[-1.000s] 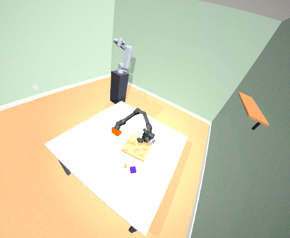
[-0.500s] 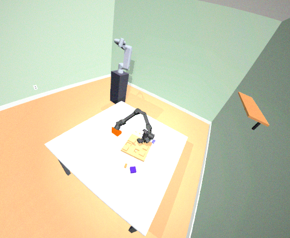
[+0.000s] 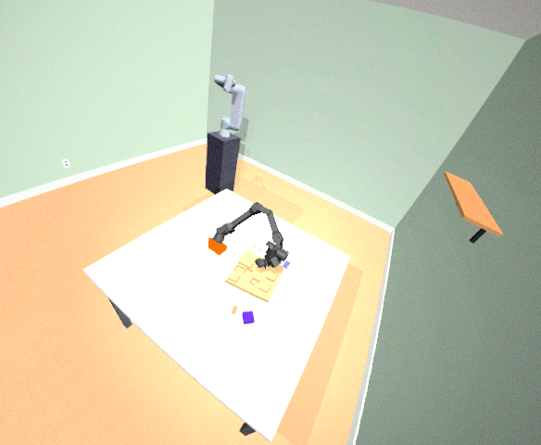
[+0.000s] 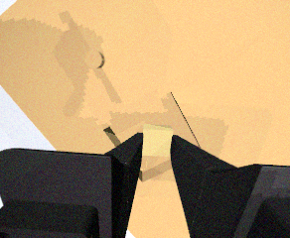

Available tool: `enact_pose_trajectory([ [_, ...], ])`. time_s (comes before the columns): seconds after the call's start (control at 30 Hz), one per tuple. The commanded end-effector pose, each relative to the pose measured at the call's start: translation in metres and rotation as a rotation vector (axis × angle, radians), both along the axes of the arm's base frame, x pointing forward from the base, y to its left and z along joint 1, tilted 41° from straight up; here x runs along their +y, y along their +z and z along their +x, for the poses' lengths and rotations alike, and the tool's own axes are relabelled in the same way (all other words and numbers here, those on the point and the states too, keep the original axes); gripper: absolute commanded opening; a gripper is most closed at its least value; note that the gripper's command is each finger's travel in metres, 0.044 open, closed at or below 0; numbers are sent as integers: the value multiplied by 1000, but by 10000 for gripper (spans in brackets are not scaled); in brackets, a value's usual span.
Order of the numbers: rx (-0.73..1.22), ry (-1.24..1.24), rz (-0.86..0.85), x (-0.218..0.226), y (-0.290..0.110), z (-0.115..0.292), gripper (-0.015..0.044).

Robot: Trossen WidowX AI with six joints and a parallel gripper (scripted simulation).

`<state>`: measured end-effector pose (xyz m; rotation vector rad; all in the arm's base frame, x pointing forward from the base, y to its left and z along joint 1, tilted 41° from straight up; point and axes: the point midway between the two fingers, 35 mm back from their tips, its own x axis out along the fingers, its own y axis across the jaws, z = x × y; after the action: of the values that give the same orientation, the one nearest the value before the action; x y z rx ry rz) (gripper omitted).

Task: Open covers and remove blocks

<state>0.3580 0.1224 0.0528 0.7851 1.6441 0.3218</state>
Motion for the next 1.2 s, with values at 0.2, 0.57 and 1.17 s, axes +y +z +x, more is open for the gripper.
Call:
enact_pose_trajectory([
  [0.2,-5,-1,0,-9,10,2,80],
  [0.57,-3,-2,1,-18,21,2,80],
  [1.17,-1,-5,1,-34,38,3,80],
])
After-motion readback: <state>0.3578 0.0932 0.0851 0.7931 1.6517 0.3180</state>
